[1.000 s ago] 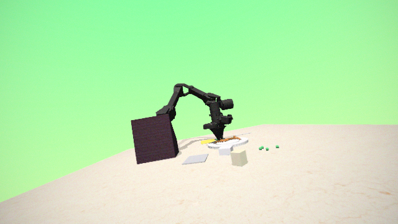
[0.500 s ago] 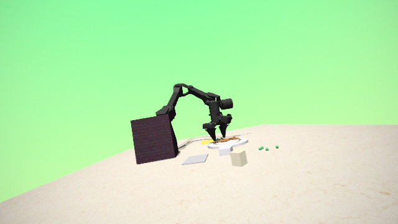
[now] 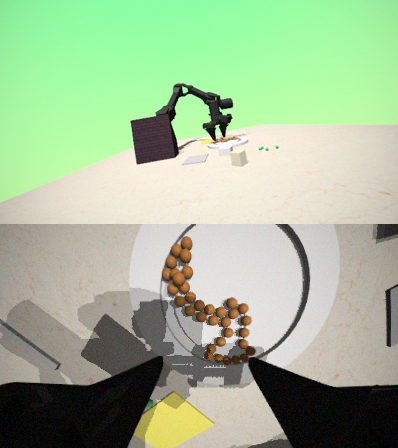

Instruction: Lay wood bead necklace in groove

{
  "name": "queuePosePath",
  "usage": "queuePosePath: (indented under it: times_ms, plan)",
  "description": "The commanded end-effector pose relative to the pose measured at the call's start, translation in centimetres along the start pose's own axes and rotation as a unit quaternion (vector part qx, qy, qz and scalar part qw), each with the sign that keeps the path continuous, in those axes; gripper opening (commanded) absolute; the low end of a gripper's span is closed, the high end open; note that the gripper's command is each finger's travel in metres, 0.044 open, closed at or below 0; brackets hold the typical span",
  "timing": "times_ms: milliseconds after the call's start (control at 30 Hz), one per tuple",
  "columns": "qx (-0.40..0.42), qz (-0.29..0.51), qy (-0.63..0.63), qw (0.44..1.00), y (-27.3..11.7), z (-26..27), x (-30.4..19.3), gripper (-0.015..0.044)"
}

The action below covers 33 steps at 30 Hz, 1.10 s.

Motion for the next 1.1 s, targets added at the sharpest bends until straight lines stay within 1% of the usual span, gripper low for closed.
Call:
queuePosePath:
  times_ms: [0,400,500,700,800,1067]
  plan:
    - [0.000,0.000,-0.002,1.000,0.0,0.0,0.0,0.0440]
    - [0.000,0.000,-0.002,1.000,0.0,0.0,0.0,0.0440]
    - [-0.001,-0.002,-0.045,0.999,-0.6,-0.5,0.6,0.0361]
    - [-0.002,-0.002,-0.215,0.977,-2.9,-2.9,2.5,0.0204]
    - [-0.002,-0.001,-0.234,0.972,-3.2,-3.2,2.7,0.0125]
    - [-0.002,-0.001,-0.234,0.972,-3.2,-3.2,2.7,0.0120]
Point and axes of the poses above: the point midway between the two fingers, 35 mm back from their tips, its own y axis out along the fingers, its own z axis across the jaws, x = y × z, the point moved 10 cm from there along -y, back along the fingers, and after that the axes turned 15 degrees about y, right-handed, at the moved point
